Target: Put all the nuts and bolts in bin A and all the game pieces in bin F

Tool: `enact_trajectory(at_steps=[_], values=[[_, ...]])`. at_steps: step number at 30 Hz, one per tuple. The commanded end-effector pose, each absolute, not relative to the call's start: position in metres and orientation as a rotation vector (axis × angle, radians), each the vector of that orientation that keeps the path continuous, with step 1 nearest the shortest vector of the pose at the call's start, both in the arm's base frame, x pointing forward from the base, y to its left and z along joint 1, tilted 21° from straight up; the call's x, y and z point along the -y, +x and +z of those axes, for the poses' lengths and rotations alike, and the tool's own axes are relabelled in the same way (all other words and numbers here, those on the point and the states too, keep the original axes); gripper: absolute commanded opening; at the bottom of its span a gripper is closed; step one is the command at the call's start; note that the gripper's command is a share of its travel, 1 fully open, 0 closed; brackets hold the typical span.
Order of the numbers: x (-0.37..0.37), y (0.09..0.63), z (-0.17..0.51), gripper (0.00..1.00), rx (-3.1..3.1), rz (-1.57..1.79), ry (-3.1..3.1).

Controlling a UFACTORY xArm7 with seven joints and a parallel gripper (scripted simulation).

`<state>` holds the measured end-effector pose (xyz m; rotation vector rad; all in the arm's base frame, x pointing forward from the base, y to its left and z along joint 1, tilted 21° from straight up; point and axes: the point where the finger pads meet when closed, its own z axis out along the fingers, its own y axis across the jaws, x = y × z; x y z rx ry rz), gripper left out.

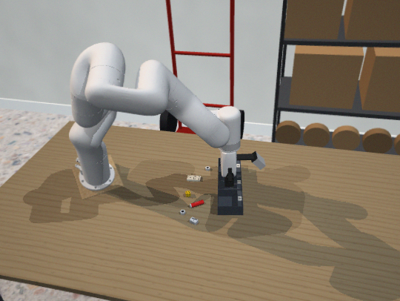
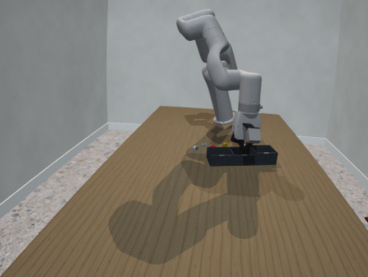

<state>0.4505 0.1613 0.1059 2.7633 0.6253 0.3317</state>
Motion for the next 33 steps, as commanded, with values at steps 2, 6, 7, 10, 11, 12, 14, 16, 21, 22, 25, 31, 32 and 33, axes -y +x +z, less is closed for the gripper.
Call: enact_trajectory(at_steps=[2, 6, 7, 10, 11, 12, 14, 16, 21, 22, 25, 31, 32, 33], values=[[-0.163, 0.451, 0.108, 0.07, -0.627, 0.338, 2.763], [-0.163, 0.451, 0.108, 0.07, -0.627, 0.338, 2.763], [-0.163, 0.451, 0.108, 0.07, -0.627, 0.338, 2.763], [-0.163, 0.451, 0.108, 0.07, -0.627, 0.338, 2.763], [-0.163, 0.451, 0.108, 0.07, -0.627, 0.338, 2.763], [-0.163, 0.451, 0.108, 0.07, -0.627, 0.338, 2.763], [-0.163, 0.451, 0.108, 0.07, -0.627, 0.338, 2.763], [-0.163, 0.451, 0.108, 0.07, -0.627, 0.338, 2.763], [-0.163, 0.451, 0.109, 0.07, -0.627, 0.338, 2.763], [-0.163, 0.451, 0.11, 0.07, -0.627, 0.338, 2.763], [-0.164, 0.449, 0.114, 0.07, -0.627, 0.338, 2.763], [-0.165, 0.448, 0.119, 0.07, -0.627, 0.338, 2.763], [-0.166, 0.448, 0.12, 0.07, -0.627, 0.338, 2.763], [-0.166, 0.447, 0.121, 0.07, -0.627, 0.338, 2.763]])
